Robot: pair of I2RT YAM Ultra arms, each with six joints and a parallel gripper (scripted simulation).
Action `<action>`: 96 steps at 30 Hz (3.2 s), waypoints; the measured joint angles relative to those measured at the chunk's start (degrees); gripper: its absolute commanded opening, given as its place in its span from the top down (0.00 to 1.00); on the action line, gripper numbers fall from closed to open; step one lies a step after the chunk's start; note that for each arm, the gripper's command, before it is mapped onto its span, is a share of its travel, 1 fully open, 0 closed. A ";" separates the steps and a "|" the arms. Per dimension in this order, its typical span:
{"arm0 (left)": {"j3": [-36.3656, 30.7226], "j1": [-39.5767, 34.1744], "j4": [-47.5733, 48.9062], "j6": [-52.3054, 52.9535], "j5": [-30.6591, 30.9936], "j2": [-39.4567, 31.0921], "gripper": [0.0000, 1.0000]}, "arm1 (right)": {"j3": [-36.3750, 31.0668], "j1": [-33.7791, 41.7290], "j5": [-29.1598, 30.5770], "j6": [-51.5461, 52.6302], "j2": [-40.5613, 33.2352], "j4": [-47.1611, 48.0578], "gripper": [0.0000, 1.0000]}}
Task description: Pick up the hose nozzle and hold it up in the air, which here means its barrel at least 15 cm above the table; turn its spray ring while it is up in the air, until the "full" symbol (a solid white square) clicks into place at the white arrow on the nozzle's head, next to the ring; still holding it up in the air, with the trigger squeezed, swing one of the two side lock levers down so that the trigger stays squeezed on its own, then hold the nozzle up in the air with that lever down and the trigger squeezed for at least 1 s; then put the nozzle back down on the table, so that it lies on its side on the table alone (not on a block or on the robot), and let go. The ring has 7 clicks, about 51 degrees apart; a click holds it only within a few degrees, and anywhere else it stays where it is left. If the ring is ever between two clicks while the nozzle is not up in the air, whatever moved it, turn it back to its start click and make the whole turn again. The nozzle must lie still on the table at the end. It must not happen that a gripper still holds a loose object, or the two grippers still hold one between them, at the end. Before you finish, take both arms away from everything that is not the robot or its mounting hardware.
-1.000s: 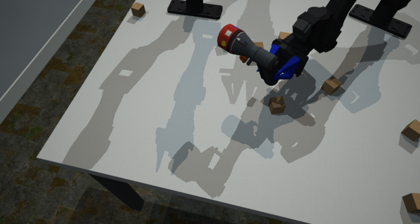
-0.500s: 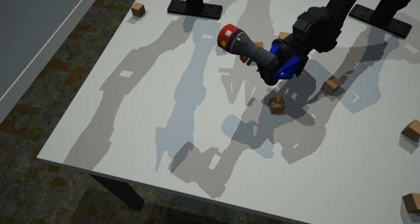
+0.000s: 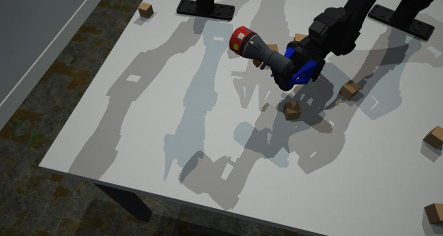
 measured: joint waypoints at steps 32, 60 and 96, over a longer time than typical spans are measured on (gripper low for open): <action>15.47 7.23 -66.60 -24.76 -2.67 -16.94 0.64 | 0.24 0.00 0.00 0.00 0.00 0.00 0.63; 30.32 16.02 -111.95 -50.45 -5.51 -13.14 0.64 | 0.24 0.00 0.00 0.00 0.00 0.00 0.63; 30.21 15.82 -112.04 -50.31 -5.49 -13.09 0.64 | 0.24 0.00 0.00 0.00 0.00 0.00 0.63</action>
